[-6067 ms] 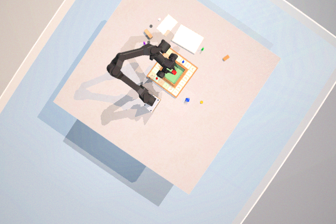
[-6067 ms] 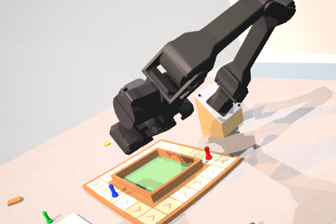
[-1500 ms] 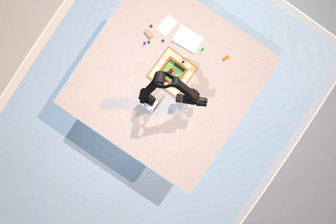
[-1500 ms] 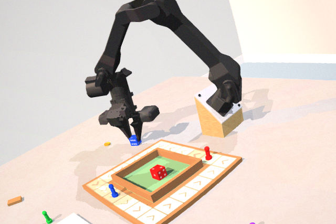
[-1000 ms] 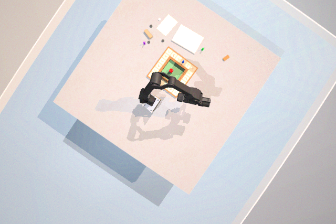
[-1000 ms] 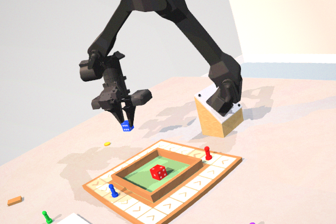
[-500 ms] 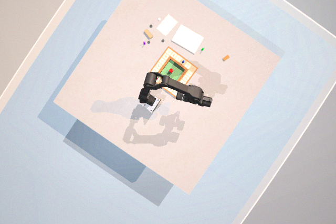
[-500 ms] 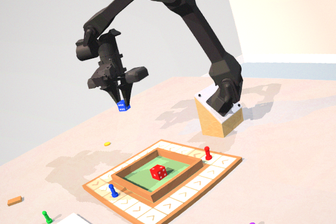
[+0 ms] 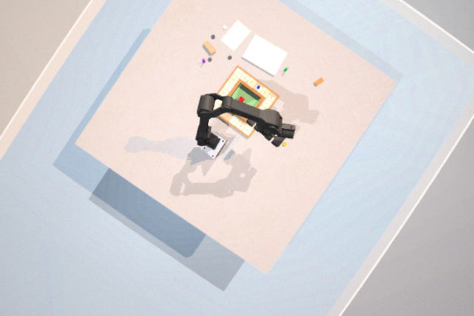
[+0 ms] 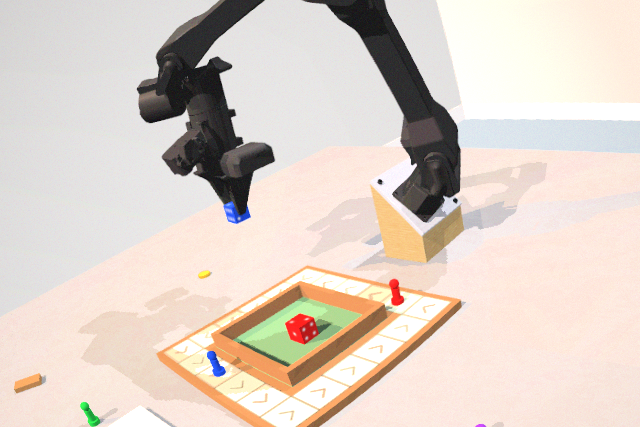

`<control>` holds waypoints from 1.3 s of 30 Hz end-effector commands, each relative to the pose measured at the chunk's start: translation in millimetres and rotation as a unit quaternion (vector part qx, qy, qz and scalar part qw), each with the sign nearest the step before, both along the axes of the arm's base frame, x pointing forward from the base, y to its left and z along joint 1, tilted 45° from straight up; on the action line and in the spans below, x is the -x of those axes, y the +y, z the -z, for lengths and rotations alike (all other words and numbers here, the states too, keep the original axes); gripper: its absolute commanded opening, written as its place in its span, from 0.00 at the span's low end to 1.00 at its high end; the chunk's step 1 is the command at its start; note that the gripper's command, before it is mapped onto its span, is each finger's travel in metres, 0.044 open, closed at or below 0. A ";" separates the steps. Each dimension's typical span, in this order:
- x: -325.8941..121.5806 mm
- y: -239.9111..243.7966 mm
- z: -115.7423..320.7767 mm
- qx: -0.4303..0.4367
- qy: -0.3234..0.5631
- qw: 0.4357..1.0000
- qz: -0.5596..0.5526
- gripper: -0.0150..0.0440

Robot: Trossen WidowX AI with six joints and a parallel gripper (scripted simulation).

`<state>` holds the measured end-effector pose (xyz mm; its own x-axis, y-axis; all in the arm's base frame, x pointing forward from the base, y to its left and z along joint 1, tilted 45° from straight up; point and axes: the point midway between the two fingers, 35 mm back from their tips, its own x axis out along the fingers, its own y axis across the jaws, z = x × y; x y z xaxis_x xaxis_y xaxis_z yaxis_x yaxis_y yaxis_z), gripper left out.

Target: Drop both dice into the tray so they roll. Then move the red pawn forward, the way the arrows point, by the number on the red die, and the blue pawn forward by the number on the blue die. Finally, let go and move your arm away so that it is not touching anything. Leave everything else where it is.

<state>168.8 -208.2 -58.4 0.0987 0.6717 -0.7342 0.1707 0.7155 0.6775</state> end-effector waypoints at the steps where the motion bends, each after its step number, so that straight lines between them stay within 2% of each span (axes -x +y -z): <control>1: -6.9 6.4 -6.5 -0.002 0.030 0.999 0.035 0.25; 20: -35.2 46.3 -32.7 -0.029 0.205 0.951 0.230 0.25; 39: -53.6 91.5 -56.7 -0.060 0.368 0.836 0.403 0.25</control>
<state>220.1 -123.1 -6.1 0.1024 0.6781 -0.7278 0.9509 0.1480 0.2717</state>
